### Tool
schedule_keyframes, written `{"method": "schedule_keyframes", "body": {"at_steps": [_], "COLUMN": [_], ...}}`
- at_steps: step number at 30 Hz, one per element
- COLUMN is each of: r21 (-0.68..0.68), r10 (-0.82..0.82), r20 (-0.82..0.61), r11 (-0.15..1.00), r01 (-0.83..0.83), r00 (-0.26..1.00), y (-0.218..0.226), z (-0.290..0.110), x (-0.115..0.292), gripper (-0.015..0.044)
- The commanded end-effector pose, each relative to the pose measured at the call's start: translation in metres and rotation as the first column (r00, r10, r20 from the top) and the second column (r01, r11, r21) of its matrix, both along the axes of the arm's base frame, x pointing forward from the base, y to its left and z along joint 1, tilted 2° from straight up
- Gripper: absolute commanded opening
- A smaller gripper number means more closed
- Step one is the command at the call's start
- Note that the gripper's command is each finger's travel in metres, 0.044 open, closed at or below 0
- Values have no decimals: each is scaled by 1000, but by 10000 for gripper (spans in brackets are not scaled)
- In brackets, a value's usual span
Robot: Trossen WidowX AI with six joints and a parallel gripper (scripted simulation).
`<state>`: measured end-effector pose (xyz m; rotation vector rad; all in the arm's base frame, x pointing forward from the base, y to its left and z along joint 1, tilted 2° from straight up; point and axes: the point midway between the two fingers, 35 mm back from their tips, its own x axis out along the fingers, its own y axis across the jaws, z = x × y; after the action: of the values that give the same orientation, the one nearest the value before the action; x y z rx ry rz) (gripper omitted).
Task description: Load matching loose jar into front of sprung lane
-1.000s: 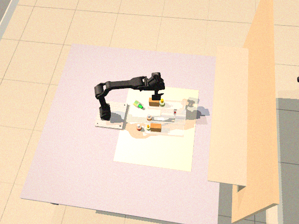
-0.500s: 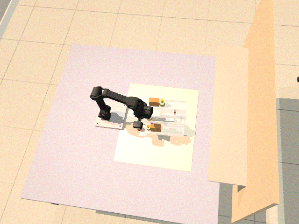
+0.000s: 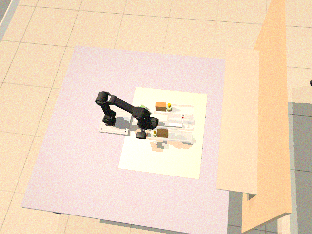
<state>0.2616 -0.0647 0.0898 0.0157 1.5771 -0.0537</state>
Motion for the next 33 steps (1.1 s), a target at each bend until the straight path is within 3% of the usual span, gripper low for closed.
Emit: {"method": "schedule_keyframes", "body": {"at_steps": [1,29,33], "r21": [-6,-6,-6], "r10": [4,4,4], "r20": [10,10,10], "r11": [1000,1000,1000], "r01": [-4,-4,-4], "r00": [1000,1000,1000], "y": [-2,-3,-3], "z": [-6,-49,-49], "x": [0,0,0], "gripper": [440,440,335]}}
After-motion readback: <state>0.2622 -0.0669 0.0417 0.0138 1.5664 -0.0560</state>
